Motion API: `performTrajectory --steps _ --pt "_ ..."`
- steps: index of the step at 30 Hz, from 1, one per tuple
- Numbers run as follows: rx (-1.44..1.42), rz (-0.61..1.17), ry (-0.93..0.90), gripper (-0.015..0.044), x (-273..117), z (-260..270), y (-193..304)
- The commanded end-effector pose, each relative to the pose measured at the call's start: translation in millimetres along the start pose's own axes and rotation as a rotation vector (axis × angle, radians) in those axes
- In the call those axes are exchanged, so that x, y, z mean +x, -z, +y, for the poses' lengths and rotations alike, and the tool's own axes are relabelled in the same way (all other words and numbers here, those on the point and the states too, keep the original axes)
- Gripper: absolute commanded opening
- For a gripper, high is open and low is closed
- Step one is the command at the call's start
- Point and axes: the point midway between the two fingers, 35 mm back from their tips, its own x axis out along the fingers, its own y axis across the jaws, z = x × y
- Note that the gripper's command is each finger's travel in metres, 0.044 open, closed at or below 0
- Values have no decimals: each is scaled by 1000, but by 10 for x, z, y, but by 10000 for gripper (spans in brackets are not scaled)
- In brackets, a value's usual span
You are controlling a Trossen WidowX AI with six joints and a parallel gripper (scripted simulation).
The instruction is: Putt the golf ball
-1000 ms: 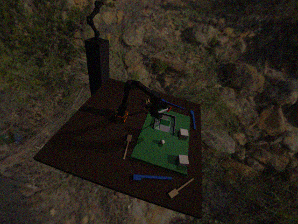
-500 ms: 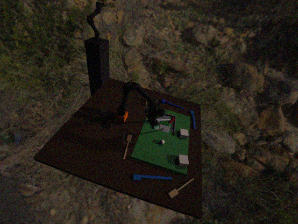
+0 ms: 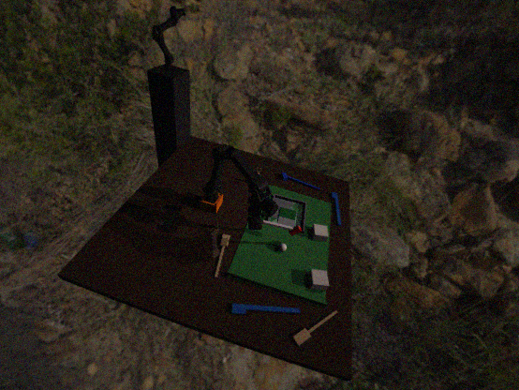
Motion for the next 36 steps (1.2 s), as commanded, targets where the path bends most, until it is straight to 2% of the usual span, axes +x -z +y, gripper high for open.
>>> performTrajectory --steps 1,10,16,25,36 --pt "92 6 16 0 -57 -196 161" --pt "254 39 22 0 -94 -489 550" --pt "257 40 22 0 -52 -497 558" --pt "257 40 22 0 298 -500 573" --pt "257 40 22 0 406 -504 576"
